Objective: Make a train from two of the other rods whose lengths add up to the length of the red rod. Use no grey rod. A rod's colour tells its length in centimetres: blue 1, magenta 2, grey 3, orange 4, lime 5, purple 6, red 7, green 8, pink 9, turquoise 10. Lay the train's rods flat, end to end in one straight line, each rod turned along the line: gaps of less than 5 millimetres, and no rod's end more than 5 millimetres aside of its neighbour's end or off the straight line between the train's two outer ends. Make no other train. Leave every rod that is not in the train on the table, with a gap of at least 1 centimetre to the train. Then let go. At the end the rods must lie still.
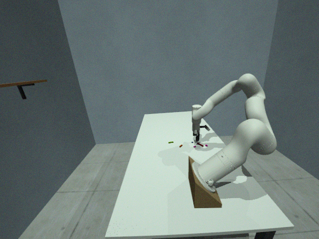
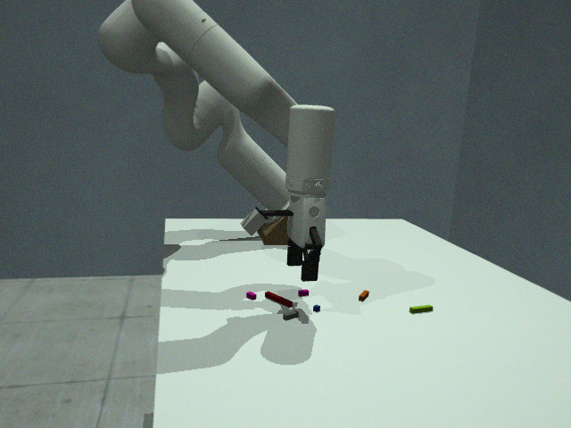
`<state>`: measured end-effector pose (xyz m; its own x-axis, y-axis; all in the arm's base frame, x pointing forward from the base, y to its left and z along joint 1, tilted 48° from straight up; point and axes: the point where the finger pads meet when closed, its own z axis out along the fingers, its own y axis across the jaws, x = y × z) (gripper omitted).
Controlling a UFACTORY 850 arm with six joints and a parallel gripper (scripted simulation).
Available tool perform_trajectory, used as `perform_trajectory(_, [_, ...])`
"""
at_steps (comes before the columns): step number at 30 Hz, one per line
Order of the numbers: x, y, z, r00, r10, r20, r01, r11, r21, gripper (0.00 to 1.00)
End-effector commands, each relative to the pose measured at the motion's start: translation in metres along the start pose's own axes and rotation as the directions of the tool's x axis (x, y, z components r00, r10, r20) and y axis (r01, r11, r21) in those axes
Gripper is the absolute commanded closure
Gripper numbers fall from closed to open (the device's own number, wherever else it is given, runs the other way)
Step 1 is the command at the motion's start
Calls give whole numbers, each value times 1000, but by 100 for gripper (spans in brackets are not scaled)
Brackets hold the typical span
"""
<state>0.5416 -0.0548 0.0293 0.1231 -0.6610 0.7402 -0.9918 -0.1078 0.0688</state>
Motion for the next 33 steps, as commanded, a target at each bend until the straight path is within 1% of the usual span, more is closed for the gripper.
perform_trajectory(1, [0,-1,-1,986,-166,6,166,986,-10,0])
perform_trajectory(7, [0,-1,-1,934,-356,8,356,934,-9,0])
perform_trajectory(13, [0,-1,-1,844,-536,9,536,844,-7,0])
perform_trajectory(15, [0,-1,-1,844,-536,9,536,844,-7,0])
perform_trajectory(19, [0,-1,-1,786,-618,10,618,786,-6,0])
perform_trajectory(23, [0,0,-1,755,-655,10,655,755,-5,0])
perform_trajectory(33, [0,0,-1,747,-665,10,665,747,-5,0])
